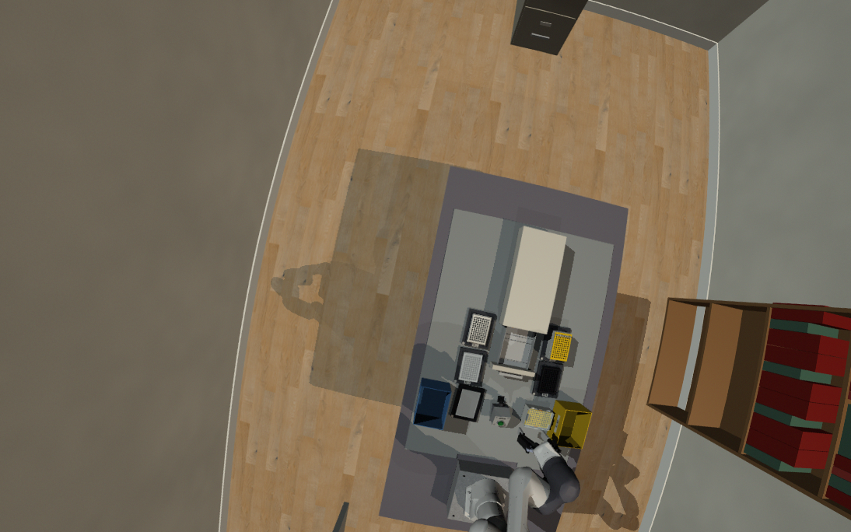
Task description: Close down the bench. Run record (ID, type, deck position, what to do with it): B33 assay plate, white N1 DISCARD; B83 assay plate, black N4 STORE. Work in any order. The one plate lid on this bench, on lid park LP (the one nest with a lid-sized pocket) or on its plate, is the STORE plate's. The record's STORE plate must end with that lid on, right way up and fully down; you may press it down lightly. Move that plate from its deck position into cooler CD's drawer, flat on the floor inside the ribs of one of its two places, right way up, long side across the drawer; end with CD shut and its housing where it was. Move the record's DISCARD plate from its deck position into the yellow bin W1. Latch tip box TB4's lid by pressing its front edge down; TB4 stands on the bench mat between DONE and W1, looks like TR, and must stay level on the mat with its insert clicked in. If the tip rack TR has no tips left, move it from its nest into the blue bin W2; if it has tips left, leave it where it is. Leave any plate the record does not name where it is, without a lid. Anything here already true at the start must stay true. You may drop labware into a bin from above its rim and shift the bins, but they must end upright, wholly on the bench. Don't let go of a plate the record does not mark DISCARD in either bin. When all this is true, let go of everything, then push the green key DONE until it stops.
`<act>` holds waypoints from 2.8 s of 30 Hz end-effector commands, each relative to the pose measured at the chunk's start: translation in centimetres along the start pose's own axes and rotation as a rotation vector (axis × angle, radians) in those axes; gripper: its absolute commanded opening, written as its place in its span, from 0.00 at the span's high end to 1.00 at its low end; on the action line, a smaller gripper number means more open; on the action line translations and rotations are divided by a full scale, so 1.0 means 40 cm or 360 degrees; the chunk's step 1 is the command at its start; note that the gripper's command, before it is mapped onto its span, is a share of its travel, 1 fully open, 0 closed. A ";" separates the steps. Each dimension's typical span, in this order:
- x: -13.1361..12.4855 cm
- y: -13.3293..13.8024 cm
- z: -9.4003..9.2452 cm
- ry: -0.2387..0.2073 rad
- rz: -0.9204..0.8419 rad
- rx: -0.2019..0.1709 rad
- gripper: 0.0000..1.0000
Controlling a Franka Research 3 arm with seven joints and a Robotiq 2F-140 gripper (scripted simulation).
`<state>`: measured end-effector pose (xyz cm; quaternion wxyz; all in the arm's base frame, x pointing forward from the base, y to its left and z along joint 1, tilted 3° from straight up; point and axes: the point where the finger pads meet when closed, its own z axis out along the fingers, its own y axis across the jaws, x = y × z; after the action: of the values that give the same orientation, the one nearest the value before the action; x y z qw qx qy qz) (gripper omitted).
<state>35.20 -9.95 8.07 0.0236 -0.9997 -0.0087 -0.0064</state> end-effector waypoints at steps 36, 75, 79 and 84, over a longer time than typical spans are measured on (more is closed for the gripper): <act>0.036 -0.345 0.016 0.0000 0.0063 0.0006 0.34; 0.070 -0.658 0.030 0.0000 0.0063 0.0006 0.34; 0.070 -0.658 0.030 0.0000 0.0063 0.0006 0.34; 0.070 -0.658 0.034 0.0000 0.0063 0.0006 0.34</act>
<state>37.47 16.37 8.07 0.0243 -0.9997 -0.0012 -0.0057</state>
